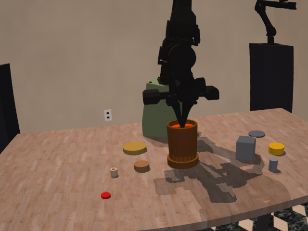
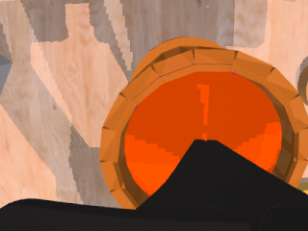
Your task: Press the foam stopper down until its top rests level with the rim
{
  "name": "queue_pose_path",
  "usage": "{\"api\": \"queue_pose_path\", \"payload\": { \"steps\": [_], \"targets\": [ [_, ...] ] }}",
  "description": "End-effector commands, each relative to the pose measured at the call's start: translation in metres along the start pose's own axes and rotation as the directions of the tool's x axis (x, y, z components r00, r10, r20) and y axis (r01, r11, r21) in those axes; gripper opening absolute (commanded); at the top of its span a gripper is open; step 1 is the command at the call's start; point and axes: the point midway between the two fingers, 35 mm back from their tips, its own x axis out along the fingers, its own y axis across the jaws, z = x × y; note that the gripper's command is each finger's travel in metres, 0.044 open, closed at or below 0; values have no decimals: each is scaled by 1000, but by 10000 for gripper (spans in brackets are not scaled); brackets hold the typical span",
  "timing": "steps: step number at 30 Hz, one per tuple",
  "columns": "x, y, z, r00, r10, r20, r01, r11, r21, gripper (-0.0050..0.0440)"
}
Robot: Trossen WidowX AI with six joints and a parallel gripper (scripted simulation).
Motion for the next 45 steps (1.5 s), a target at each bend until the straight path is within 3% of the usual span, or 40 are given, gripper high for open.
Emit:
{"api": "queue_pose_path", "payload": {
  "steps": [1,45],
  "targets": [
    [5,1,-8,1000,2,-26,-2,1000,3,0],
    [0,0,1,1000,1,-20,-1,1000,3,0]
  ]
}}
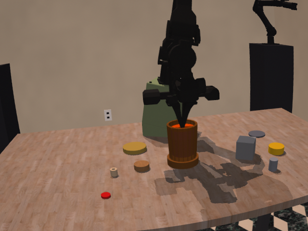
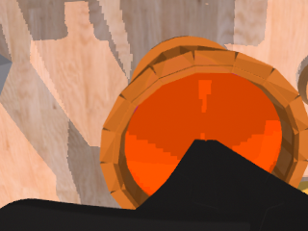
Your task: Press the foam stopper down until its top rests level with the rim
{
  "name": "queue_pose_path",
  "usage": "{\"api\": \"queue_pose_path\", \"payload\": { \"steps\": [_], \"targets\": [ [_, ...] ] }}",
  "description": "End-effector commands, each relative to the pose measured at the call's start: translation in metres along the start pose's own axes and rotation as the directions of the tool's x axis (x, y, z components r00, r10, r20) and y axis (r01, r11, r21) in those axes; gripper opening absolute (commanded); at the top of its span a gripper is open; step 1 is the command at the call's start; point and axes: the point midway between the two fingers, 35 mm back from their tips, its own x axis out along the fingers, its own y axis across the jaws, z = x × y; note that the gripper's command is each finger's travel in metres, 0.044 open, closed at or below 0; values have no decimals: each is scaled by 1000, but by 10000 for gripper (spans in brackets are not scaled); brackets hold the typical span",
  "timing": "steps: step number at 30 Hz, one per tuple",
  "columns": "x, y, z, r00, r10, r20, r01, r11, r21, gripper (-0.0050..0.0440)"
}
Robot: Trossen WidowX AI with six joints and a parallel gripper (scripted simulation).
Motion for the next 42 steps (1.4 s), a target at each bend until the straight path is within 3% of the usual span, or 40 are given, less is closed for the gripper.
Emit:
{"api": "queue_pose_path", "payload": {
  "steps": [1,3,6,8,11,13,42],
  "targets": [
    [-5,0,2,1000,2,-12,-2,1000,1,0],
    [-26,-1,7,1000,1,-12,-1,1000,1,0],
    [-74,-3,30,996,-11,85,12,1000,-18,0],
    [-84,-3,27,997,-10,74,11,1000,-16,0],
    [-85,-2,23,998,-8,55,9,1000,-12,0],
    [-86,0,8,1000,1,-13,-1,1000,0,0],
    [-83,-1,5,1000,-1,-22,1,1000,5,0]
  ]
}}
